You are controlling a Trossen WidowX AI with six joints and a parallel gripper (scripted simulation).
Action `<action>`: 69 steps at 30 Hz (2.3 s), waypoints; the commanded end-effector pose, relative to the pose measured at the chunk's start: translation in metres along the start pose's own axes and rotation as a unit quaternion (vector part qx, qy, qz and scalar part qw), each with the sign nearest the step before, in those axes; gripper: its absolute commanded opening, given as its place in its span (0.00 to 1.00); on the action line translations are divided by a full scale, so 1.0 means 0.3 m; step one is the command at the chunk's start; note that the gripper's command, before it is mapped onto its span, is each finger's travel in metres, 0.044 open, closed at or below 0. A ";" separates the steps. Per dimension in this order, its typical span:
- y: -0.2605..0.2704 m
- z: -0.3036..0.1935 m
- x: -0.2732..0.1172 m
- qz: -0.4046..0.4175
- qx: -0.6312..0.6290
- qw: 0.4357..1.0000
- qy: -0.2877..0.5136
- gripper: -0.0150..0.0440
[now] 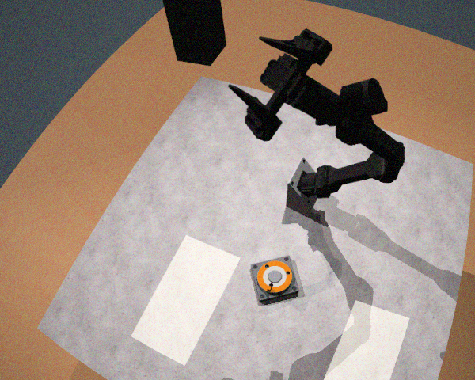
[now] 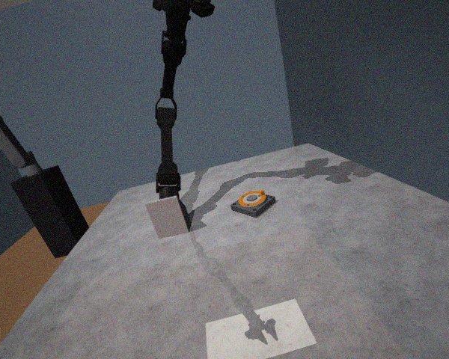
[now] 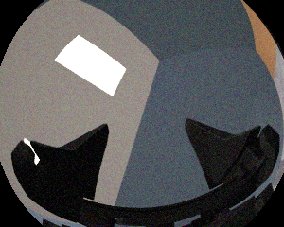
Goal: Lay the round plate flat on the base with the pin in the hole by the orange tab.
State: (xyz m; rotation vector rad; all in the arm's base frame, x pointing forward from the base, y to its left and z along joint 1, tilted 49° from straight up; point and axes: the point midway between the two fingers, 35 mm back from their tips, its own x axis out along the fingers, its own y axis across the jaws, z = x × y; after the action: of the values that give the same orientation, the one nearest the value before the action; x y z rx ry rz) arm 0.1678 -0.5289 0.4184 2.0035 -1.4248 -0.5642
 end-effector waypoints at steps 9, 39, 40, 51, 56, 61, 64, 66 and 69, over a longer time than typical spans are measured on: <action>-0.445 0.030 0.006 -0.196 -0.226 0.954 0.022 0.53; -1.586 0.118 -0.935 -0.507 -0.534 0.252 0.627 0.25; -1.598 0.119 -0.978 -0.500 -0.525 0.227 0.650 0.25; -1.646 0.137 -1.300 -0.401 -0.408 0.062 0.818 0.25; -1.646 0.137 -1.300 -0.401 -0.408 0.062 0.818 0.25; -1.665 0.151 -1.308 -0.401 -0.408 0.062 0.818 0.25; -1.705 0.163 -1.343 -0.401 -0.408 0.062 0.818 0.25; -1.732 0.171 -1.368 -0.401 -0.408 0.063 0.818 0.25; -1.761 0.184 -1.397 -0.401 -0.407 0.063 0.818 0.25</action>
State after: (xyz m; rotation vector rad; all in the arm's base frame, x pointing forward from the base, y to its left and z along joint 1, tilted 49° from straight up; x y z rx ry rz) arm 0.3561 -0.0322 0.0228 0.6877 1.3505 0.5908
